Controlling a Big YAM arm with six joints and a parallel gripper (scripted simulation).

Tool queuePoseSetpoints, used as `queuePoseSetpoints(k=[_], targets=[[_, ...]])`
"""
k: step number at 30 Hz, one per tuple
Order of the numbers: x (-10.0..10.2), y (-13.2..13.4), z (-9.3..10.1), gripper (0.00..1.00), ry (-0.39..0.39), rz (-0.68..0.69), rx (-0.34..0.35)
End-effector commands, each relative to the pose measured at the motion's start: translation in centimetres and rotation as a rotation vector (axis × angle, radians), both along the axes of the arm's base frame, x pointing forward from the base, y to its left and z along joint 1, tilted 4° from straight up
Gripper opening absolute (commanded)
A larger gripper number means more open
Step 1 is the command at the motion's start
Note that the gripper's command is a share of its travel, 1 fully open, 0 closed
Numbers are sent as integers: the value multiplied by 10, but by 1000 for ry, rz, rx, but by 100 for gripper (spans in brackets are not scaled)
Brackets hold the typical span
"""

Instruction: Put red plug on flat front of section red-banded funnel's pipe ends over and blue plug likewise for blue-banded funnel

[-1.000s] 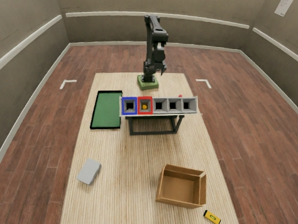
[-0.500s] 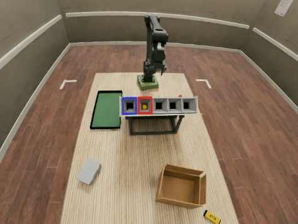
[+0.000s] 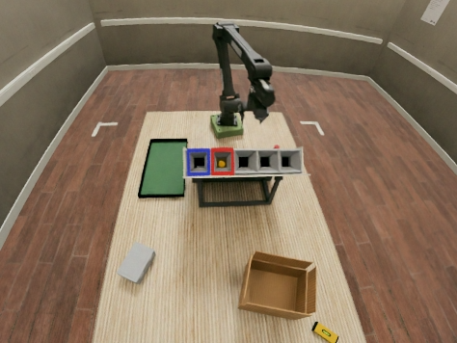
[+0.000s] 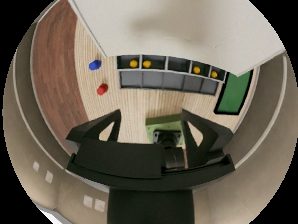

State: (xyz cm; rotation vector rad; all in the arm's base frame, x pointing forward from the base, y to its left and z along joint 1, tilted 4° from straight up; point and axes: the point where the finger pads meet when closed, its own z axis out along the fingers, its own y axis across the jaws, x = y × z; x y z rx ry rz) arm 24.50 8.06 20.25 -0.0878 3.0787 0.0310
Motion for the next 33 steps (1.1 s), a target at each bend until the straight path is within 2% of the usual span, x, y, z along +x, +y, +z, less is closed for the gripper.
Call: queuePoseSetpoints(k=[1,3,22,33], targets=[[10,29,-15,87,-28,-79,2],[9,45,-27,87,-28,-79,2],[7,55,-33,87,-17,-48,4],[-32,143,-75,87,-16,-48,5]])
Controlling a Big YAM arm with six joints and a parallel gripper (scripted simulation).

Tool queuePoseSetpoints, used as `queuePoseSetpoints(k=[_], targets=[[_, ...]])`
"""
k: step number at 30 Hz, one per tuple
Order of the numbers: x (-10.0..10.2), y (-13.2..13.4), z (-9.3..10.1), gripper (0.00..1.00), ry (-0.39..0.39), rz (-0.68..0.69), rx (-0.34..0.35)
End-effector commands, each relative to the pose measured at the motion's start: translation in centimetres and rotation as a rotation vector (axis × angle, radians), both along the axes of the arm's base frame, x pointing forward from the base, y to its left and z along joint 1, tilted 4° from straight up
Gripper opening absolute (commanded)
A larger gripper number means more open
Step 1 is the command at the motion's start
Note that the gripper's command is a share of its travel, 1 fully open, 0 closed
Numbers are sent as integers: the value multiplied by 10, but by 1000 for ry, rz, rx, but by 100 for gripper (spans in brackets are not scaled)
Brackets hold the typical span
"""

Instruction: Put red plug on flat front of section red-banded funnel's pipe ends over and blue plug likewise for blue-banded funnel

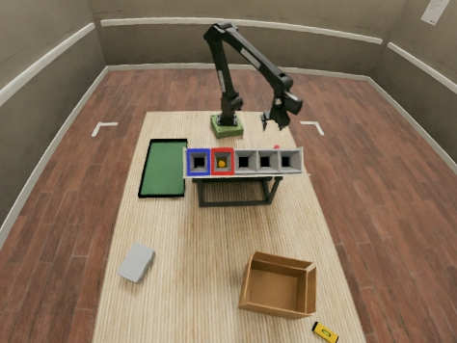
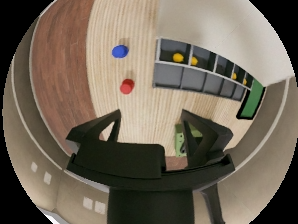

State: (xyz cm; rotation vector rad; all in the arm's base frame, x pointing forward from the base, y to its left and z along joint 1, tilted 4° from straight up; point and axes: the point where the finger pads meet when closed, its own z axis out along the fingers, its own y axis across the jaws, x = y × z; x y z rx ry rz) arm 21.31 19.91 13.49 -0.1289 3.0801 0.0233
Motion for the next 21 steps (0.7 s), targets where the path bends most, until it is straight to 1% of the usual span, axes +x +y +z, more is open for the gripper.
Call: queuePoseSetpoints(k=[1,4,21], targets=[[-4,32,-11,87,-19,-75,11],[-14,56,-23,87,-18,-75,11],[-18,65,-27,87,-16,-73,17]])
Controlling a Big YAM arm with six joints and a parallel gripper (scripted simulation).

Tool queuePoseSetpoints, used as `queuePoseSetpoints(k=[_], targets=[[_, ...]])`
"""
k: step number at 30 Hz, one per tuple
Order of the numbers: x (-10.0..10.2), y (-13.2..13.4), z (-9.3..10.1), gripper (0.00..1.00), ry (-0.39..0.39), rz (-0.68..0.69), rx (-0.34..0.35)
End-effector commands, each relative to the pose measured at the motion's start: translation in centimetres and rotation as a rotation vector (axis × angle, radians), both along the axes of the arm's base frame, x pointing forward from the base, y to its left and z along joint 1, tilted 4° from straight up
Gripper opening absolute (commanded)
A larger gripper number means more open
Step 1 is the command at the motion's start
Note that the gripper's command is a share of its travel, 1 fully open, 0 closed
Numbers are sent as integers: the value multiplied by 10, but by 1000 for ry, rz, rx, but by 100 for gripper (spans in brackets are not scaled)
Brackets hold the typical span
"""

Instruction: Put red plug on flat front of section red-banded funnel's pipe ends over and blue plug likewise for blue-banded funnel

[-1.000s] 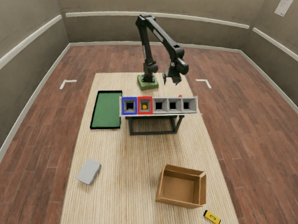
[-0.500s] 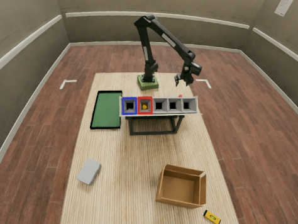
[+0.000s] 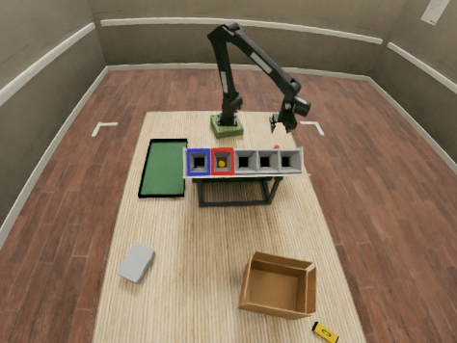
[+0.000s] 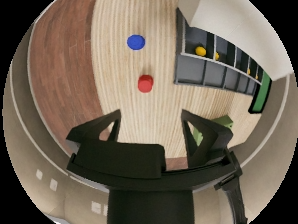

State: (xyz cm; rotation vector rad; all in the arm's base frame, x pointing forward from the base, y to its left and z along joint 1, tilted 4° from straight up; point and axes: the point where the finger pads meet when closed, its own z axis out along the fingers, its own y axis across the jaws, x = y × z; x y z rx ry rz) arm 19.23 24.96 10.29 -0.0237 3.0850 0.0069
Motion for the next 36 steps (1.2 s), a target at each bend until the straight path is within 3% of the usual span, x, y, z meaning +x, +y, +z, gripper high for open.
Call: queuePoseSetpoints(k=[1,36], targets=[[3,14,5,87,-20,-5,25],[2,16,4,87,-10,-5,13]])
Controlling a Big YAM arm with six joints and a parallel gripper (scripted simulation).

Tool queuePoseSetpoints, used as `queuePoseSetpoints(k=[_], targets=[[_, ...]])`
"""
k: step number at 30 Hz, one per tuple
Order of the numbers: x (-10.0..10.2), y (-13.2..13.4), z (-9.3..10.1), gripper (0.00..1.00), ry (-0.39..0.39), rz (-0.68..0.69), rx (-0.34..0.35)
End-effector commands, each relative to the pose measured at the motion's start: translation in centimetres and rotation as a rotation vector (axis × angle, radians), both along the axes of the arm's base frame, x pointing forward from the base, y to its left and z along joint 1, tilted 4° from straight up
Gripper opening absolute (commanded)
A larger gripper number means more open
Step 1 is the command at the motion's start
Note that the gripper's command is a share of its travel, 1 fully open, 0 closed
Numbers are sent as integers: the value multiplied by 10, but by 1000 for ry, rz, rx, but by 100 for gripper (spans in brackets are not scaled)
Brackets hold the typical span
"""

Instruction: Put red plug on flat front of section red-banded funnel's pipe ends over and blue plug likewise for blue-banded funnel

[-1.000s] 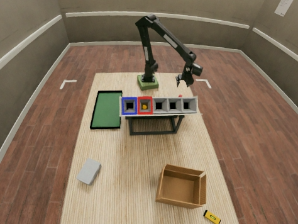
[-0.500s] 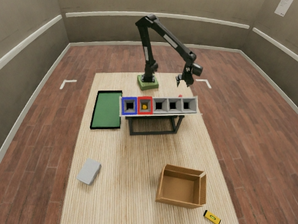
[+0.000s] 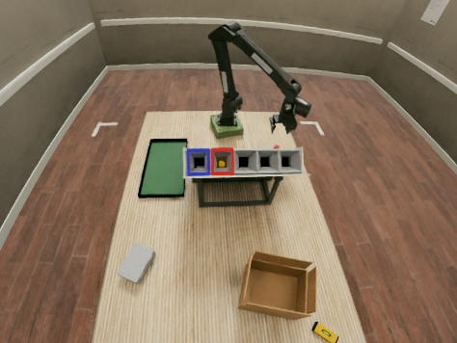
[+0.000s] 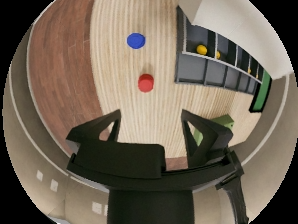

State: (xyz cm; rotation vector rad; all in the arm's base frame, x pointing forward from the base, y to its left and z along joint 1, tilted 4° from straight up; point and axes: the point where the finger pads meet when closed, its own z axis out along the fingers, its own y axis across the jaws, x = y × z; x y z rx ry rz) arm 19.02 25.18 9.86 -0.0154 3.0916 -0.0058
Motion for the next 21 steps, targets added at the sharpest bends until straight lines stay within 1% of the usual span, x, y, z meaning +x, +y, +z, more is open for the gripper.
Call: queuePoseSetpoints(k=[1,21], targets=[[4,14,8,87,-16,0,21],[4,14,9,87,-15,-1,19]])
